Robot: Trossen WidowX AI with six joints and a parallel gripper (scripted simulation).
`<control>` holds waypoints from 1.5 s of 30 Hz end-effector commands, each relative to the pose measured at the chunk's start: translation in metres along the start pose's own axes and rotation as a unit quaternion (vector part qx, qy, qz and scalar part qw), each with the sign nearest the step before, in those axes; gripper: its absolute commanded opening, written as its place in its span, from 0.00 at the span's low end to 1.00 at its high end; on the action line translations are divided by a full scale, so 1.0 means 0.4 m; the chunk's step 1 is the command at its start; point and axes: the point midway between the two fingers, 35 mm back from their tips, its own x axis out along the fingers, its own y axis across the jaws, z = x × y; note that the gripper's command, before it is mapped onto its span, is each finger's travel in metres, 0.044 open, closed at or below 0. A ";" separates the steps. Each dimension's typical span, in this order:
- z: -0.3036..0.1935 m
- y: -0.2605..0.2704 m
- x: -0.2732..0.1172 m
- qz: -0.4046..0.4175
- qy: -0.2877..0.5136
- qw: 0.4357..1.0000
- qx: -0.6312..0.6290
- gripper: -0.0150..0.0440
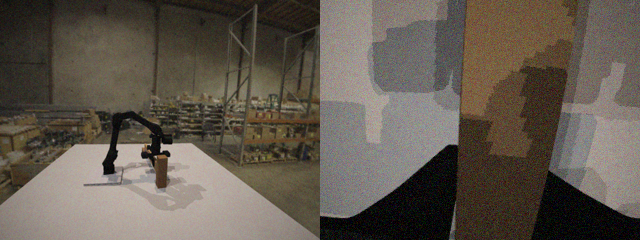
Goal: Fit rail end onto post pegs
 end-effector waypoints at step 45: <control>-0.038 -0.001 -0.001 0.000 0.000 1.000 -0.002 0.25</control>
